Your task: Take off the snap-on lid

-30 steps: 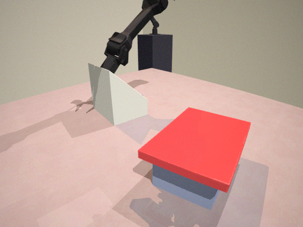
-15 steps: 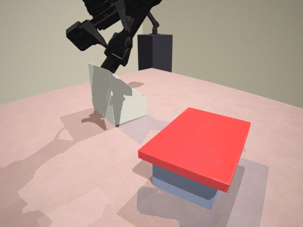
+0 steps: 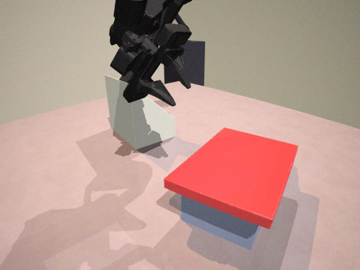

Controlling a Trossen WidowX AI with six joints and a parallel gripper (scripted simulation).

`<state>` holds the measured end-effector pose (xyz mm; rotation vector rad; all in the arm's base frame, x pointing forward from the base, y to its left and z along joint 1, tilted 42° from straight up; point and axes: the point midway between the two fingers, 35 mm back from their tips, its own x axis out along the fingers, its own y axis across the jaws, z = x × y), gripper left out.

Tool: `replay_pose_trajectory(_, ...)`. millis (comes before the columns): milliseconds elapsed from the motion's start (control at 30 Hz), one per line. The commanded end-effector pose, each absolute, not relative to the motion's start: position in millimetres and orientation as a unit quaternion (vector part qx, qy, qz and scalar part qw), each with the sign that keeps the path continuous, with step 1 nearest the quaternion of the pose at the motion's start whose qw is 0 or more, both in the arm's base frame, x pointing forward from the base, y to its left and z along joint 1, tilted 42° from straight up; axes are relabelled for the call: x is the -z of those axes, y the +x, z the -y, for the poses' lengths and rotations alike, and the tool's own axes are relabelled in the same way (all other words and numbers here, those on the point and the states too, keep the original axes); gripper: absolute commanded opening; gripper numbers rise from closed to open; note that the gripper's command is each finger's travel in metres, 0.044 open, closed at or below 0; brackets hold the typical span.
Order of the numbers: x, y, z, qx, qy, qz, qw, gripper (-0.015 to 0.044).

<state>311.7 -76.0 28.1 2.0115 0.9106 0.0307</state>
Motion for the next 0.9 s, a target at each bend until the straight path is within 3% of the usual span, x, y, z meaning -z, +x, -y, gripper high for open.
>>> replay_pose_trajectory(0, -27.1, 310.5, 71.3, -0.015, 0.819, -0.374, 0.435, 0.0235)
replay_pose_trajectory(867, 21.1, 314.5, 26.8, -0.014, 0.819, -0.375, 0.434, 0.0235)
